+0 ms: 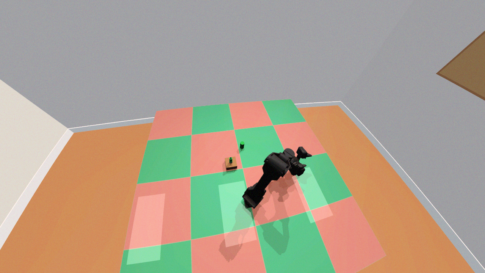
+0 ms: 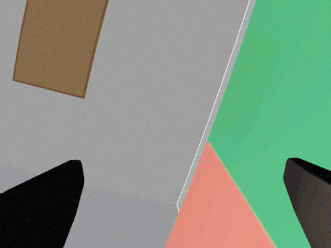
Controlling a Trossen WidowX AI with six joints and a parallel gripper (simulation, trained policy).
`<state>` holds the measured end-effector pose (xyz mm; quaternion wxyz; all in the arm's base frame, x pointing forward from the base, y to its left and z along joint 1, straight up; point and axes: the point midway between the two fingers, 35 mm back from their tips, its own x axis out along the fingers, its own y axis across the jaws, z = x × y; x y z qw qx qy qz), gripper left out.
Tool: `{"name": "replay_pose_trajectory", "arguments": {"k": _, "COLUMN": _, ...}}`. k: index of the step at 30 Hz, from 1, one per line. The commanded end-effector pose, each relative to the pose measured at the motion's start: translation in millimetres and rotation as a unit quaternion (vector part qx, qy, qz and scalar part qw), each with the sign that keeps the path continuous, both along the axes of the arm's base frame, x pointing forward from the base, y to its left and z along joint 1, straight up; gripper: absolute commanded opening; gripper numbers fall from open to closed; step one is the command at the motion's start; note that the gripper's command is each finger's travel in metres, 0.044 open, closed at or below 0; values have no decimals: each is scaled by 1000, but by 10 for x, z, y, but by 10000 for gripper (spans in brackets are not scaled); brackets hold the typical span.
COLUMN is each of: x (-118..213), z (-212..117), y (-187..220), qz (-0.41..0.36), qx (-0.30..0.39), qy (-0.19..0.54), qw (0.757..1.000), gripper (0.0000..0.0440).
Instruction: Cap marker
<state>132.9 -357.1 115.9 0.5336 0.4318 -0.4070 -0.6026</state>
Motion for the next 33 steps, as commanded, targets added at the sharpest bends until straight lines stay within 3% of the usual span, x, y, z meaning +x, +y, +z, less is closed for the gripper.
{"name": "replay_pose_trajectory", "arguments": {"k": 1, "x": 17, "z": -6, "y": -4, "qz": 2, "qx": 3, "qy": -2, "qw": 1000, "gripper": 374}}
{"name": "replay_pose_trajectory", "arguments": {"k": 8, "x": 191, "z": -58, "y": -41, "qz": 21, "qx": 27, "qy": -20, "qw": 999, "gripper": 215}}
{"name": "replay_pose_trajectory", "arguments": {"k": 33, "x": 910, "z": 12, "y": -254, "qz": 71, "qx": 119, "qy": -52, "qw": 989, "gripper": 278}}
